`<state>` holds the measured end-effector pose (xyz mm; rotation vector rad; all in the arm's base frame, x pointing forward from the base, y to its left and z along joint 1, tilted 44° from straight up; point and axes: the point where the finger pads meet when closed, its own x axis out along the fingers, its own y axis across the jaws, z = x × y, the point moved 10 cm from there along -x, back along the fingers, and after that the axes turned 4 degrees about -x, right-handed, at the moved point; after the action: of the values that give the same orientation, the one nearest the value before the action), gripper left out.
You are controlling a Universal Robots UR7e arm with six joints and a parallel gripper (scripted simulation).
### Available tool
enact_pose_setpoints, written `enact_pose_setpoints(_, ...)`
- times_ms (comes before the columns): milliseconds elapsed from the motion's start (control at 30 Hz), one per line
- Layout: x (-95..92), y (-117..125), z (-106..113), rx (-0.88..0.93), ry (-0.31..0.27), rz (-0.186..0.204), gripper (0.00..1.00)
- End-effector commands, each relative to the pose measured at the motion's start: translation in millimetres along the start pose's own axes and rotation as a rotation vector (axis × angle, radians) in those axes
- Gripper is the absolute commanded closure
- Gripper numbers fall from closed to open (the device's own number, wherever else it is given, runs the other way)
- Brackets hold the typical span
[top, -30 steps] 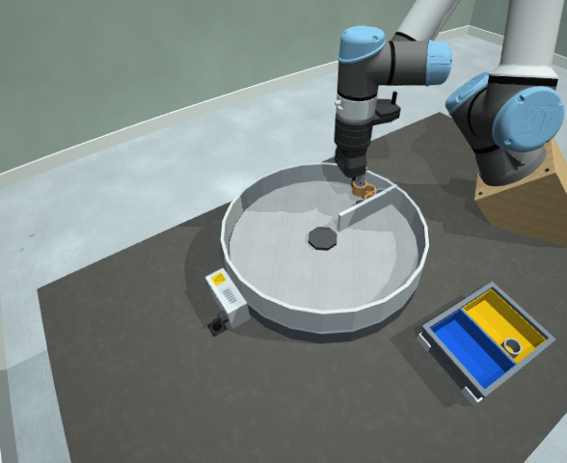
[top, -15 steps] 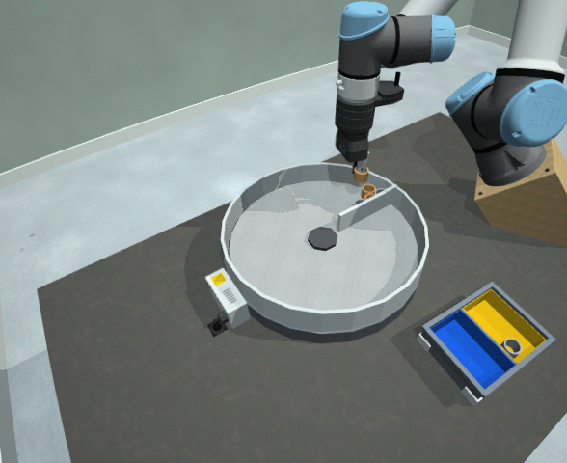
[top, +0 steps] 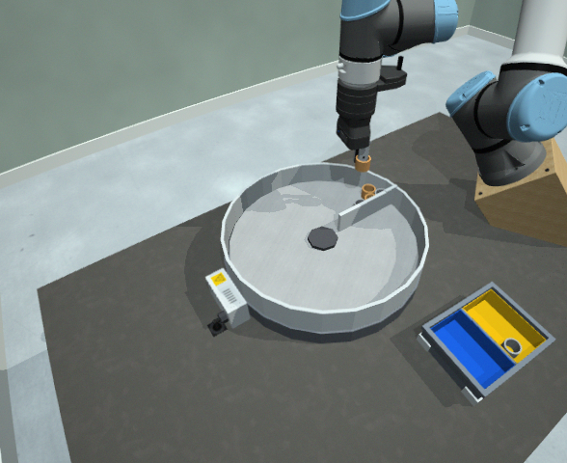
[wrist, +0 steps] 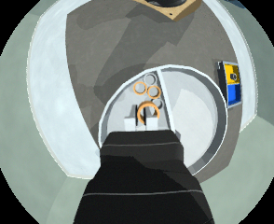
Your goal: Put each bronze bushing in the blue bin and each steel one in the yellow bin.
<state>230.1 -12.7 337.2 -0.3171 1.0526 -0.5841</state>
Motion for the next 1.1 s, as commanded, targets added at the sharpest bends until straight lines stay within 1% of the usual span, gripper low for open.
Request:
enact_pose_setpoints(0, -1.6, 0, 0, 0.001, 0.000, -0.001, 1.00)
enact_pose_setpoints(100, -1.6, 0, 0, 0.001, 0.000, -0.001, 1.00)
enact_pose_setpoints(267, -1.3, 55, 1, 0.001, 0.000, 0.000, 1.00)
enact_pose_setpoints(400, -1.3, 55, 1, 0.001, 0.000, -0.001, 1.00)
enact_pose_setpoints(533, -1.3, 98, 1, 0.001, 0.000, -0.001, 1.00)
enact_pose_setpoints(567, -1.3, 106, 1, 0.000, -0.001, 0.000, 1.00)
enact_pose_setpoints(600, -1.3, 109, 2, 0.001, 0.000, -0.001, 1.00)
enact_pose_setpoints(767, -1.3, 109, 2, 0.001, 0.000, -0.001, 1.00)
enact_pose_setpoints(933, -1.4, 162, 2, 0.000, 0.000, 0.000, 1.00)
enact_pose_setpoints(1067, -1.3, 164, 2, 0.001, 0.000, -0.001, 1.00)
